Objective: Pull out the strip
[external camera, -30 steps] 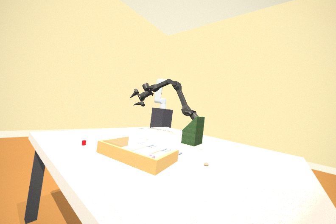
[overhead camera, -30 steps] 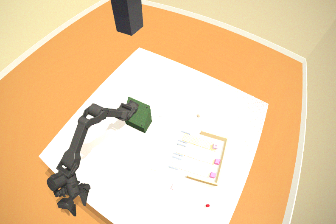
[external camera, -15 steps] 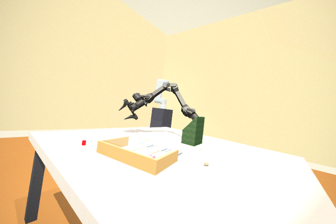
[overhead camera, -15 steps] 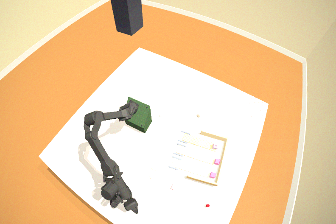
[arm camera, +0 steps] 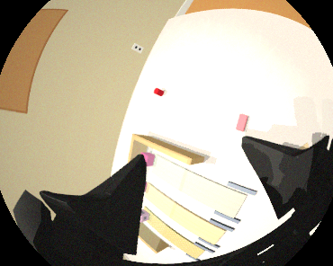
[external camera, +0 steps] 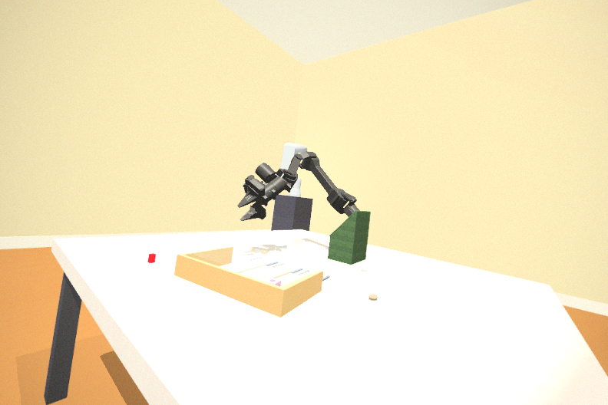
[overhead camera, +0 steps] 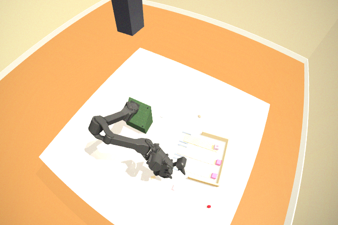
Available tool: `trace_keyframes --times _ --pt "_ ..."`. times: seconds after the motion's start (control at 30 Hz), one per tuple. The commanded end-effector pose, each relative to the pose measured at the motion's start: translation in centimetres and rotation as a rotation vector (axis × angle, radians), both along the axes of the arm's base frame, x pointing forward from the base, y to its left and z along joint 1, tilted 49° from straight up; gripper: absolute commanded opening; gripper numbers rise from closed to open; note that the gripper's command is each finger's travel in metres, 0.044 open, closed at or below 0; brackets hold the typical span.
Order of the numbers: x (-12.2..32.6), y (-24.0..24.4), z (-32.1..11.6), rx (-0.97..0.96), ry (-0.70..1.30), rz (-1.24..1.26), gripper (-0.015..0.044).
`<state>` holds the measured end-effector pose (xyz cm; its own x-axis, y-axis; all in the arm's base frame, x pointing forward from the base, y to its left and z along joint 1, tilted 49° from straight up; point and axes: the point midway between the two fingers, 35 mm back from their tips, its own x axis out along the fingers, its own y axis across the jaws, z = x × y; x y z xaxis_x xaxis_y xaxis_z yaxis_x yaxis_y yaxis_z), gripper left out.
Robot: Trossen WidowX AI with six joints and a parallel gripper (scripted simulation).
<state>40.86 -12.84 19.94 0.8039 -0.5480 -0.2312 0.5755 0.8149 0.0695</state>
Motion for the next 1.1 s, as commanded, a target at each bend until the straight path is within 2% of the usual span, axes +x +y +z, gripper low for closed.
trace_keyframes --times 0.0,0.23,0.4,0.83,1.07 --pt "-0.8 5.1 -4.3 -0.156 0.145 0.087 0.0400" --pt "-5.5 13.5 -10.8 -0.510 0.388 0.274 0.0400" --pt "-9.8 16.7 -13.6 -0.759 0.509 0.381 0.0400" --pt "-10.0 16.8 -13.7 -0.768 0.513 0.385 0.0400" --pt "-6.4 17.2 -17.5 -0.699 0.731 0.375 0.0216"
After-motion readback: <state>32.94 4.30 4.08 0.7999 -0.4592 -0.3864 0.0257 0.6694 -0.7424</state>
